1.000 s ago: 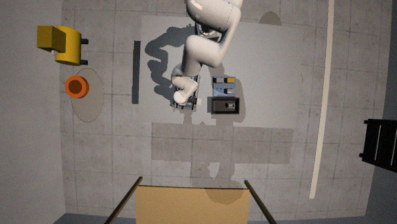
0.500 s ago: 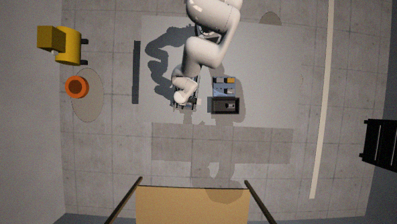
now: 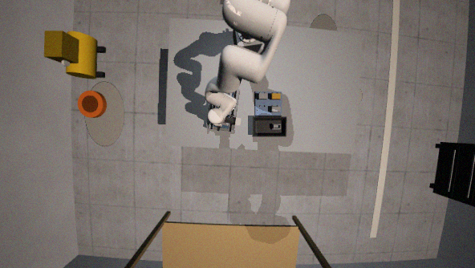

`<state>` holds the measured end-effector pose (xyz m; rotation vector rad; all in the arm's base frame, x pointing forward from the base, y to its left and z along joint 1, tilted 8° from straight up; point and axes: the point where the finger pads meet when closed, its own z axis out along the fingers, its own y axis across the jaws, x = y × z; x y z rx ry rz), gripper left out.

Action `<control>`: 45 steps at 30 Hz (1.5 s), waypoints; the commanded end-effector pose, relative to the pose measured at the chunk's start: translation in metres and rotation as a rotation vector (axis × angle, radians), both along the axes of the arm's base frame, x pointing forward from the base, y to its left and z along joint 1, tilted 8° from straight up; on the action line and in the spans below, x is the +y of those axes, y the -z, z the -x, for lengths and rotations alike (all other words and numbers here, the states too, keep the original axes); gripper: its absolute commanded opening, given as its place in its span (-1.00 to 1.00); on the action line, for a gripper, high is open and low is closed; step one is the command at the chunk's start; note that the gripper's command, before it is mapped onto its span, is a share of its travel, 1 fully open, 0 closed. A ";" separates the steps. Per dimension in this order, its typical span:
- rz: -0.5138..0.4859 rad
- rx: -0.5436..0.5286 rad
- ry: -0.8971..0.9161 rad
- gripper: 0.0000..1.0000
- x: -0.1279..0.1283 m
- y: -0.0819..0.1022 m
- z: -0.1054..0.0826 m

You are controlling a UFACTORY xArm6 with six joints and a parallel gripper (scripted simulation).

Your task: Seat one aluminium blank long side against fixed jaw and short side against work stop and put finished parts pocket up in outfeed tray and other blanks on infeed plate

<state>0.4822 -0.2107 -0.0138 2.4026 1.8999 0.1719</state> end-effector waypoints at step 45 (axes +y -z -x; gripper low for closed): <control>0.002 -0.004 0.000 -1.00 -0.001 -0.001 -0.001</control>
